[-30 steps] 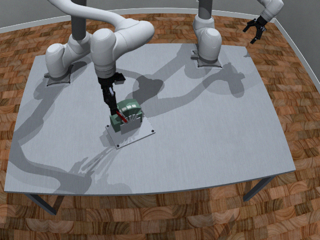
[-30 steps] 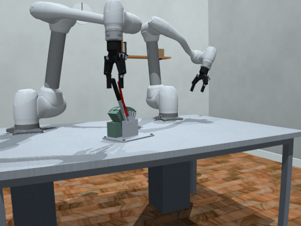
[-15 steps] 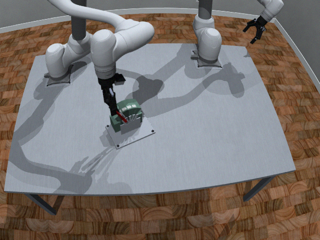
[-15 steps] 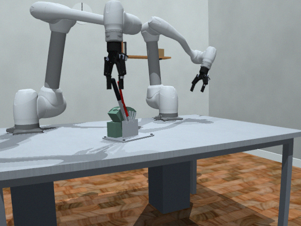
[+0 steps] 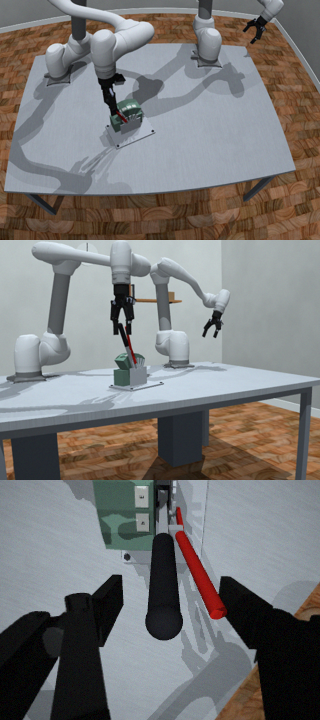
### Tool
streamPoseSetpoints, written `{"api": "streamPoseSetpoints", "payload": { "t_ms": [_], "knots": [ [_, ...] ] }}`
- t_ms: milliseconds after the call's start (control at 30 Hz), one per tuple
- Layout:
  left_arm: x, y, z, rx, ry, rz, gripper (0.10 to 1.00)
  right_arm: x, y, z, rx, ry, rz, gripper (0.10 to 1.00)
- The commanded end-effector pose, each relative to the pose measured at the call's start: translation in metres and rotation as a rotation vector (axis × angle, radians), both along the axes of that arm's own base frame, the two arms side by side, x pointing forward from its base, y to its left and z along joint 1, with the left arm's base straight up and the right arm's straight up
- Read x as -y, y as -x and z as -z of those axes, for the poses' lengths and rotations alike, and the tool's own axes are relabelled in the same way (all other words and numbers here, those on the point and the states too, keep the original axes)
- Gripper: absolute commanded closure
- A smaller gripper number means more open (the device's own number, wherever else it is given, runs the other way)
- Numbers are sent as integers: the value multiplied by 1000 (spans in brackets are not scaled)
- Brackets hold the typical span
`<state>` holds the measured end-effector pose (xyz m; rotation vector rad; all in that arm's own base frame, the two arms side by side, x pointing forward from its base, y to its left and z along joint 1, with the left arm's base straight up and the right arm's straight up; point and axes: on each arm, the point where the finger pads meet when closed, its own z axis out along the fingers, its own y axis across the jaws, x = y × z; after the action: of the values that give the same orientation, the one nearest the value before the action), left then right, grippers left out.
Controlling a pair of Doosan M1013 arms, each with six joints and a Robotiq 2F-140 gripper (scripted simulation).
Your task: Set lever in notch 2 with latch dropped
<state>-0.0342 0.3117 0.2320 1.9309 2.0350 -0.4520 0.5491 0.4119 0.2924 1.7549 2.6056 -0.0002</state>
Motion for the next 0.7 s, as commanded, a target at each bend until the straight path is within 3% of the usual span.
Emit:
{"api": "streamPoseSetpoints", "payload": {
  "t_ms": [0, 467, 500, 667],
  "knots": [
    [0, 0, -1, -1, -1, 0, 98, 0, 0, -1, 1, -1, 0, 489],
    [0, 0, -1, -1, -1, 0, 98, 0, 0, -1, 1, -1, 0, 489],
    [0, 0, -1, -1, -1, 0, 98, 0, 0, -1, 1, -1, 0, 999],
    [0, 0, -1, -1, -1, 0, 98, 0, 0, -1, 1, -1, 0, 999]
  ]
}}
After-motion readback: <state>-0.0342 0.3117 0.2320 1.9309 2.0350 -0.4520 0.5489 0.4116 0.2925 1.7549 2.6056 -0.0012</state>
